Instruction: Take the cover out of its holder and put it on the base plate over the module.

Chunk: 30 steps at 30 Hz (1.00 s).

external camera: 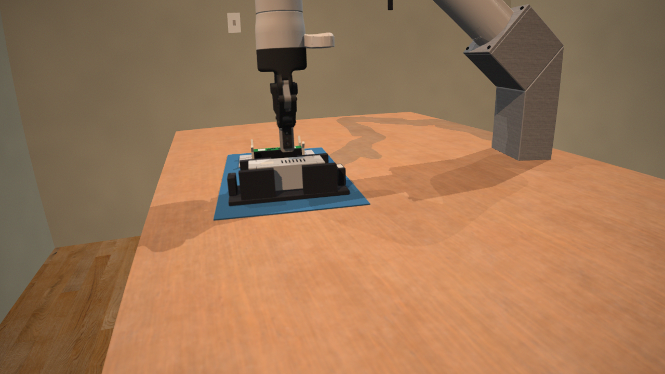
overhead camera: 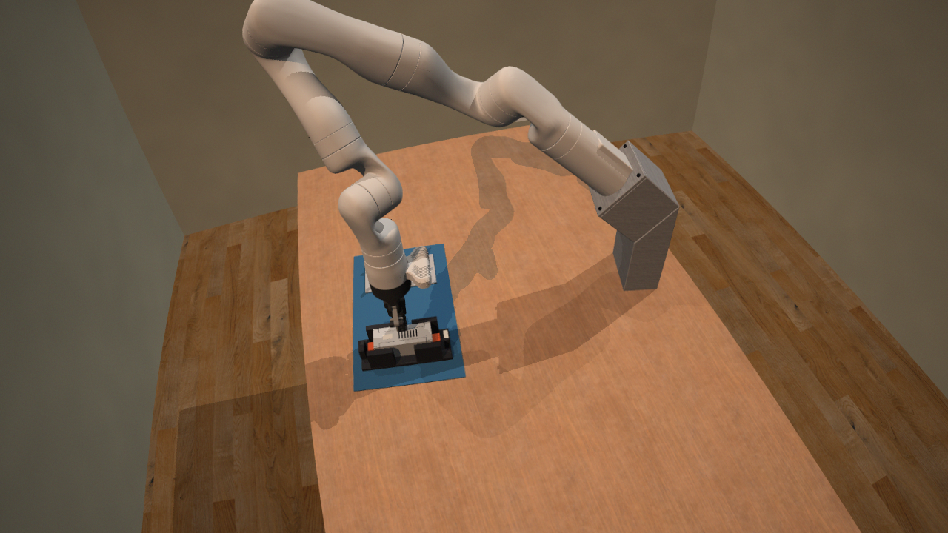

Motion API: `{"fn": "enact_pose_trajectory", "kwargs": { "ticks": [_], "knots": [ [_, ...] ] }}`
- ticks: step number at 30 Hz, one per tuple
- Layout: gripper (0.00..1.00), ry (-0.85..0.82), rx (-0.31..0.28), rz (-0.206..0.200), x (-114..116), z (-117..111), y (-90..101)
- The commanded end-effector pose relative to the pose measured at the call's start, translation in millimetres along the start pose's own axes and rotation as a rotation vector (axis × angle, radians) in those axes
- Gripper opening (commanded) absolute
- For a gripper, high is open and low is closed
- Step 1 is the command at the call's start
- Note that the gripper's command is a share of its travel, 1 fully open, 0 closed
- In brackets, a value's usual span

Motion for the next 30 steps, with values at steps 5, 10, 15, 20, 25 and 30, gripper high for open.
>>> {"fn": "enact_pose_trajectory", "kwargs": {
  "ticks": [5,10,15,20,25,30],
  "knots": [
    [0.00,0.000,0.000,0.001,0.3,0.1,0.3],
    [0.00,0.000,0.000,0.001,0.3,0.1,0.3],
    [0.00,0.000,0.000,0.001,0.3,0.1,0.3],
    [1.00,0.000,0.000,0.001,0.3,0.1,0.3],
    [1.00,0.000,0.000,0.001,0.3,0.1,0.3],
    [1.00,0.000,0.000,0.001,0.3,0.1,0.3]
  ]
}}
Point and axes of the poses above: the point where the finger pads meet when closed, its own y axis back along the fingers, its own x axis across the jaws, z = x × y, the point moved 8 cm from there along y, back along the fingers, and after that the axes turned 11 degrees about -y, right-handed, at the moved point
